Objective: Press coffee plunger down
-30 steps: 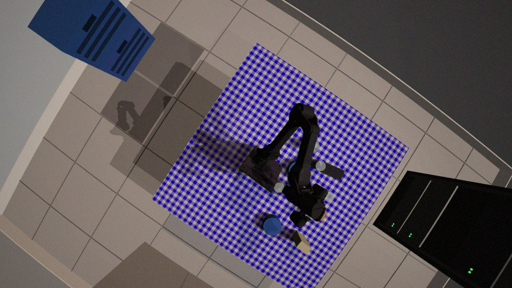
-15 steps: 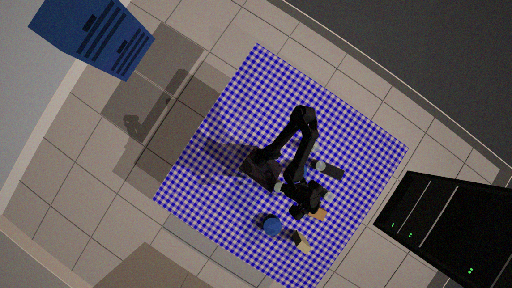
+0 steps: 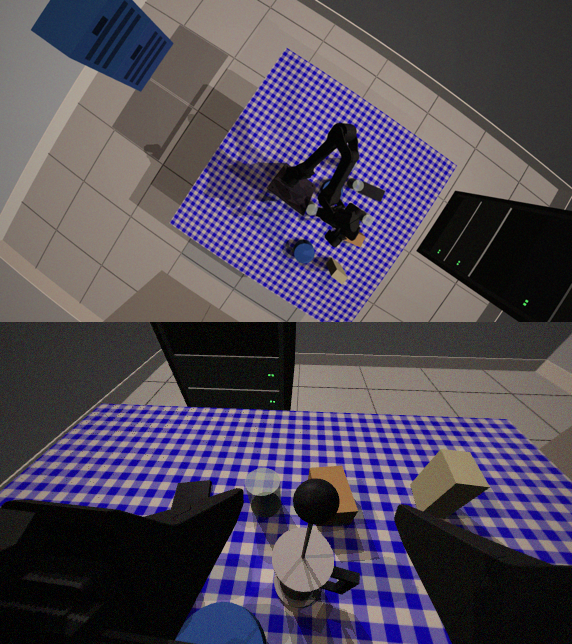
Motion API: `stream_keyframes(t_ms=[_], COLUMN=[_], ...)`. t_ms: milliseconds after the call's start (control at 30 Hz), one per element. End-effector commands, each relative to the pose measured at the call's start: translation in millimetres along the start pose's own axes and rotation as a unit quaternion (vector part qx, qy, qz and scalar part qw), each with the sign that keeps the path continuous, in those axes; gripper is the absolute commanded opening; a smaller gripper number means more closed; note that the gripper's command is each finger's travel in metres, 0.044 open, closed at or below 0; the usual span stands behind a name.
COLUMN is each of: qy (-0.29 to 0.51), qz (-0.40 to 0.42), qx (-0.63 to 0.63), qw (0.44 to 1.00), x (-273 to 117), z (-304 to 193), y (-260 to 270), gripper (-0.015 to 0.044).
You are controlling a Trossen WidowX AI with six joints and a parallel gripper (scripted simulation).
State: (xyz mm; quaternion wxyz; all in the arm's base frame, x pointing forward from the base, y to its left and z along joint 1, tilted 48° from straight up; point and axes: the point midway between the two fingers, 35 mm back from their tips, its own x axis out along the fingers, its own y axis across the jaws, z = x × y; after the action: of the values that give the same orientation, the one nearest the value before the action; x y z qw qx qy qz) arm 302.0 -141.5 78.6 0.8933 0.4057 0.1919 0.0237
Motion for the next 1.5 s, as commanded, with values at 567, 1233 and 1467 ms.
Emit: stream_keyframes(t_ms=[567,1233,1467], qy=[-0.003,-0.002,-0.001], qz=[0.000,-0.001,-0.002], qx=[0.001,0.001,0.001], qw=[1.000,1.000,1.000], x=[14,22,29], z=[1,-7,-15], y=[0,-1,-3], gripper=[0.0177,0.0116,0.0116])
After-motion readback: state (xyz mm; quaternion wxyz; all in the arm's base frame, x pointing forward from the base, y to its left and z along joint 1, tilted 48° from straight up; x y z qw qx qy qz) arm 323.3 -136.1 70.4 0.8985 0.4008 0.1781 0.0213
